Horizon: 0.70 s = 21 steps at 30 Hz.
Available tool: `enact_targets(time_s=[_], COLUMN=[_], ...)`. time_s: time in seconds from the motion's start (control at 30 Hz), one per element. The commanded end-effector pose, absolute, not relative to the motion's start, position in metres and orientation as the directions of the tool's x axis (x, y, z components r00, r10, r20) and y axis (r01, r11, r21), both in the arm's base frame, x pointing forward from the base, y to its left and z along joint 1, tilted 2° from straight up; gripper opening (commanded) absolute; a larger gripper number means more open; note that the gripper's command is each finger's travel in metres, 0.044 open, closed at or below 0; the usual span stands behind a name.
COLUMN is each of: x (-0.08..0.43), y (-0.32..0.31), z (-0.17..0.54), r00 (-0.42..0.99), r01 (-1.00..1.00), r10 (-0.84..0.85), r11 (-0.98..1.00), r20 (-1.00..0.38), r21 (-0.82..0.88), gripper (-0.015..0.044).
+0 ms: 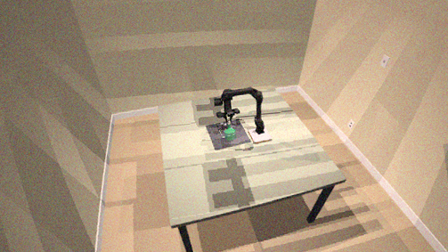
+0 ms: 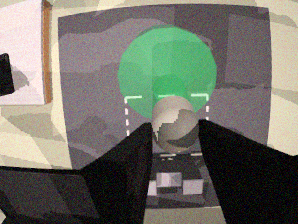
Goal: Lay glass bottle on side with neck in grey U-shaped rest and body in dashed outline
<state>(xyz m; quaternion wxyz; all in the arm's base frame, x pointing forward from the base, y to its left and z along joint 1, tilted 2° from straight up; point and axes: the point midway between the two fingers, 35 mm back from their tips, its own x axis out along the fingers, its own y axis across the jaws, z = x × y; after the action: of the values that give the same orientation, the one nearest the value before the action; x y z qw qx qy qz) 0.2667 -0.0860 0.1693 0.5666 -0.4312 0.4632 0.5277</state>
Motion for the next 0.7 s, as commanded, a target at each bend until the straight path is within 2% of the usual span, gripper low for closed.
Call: enact_targets(time_s=[0.0, 0.67], x=[0.266, 0.264], y=[-0.096, -0.109], z=[0.169, 0.167], r00=[0.013, 0.018], r01=[-0.997, -0.998], r10=[0.189, 0.232], r11=[0.073, 0.067], r20=[-0.982, -0.973], r21=[0.001, -0.002], gripper=[0.0104, 0.0104])
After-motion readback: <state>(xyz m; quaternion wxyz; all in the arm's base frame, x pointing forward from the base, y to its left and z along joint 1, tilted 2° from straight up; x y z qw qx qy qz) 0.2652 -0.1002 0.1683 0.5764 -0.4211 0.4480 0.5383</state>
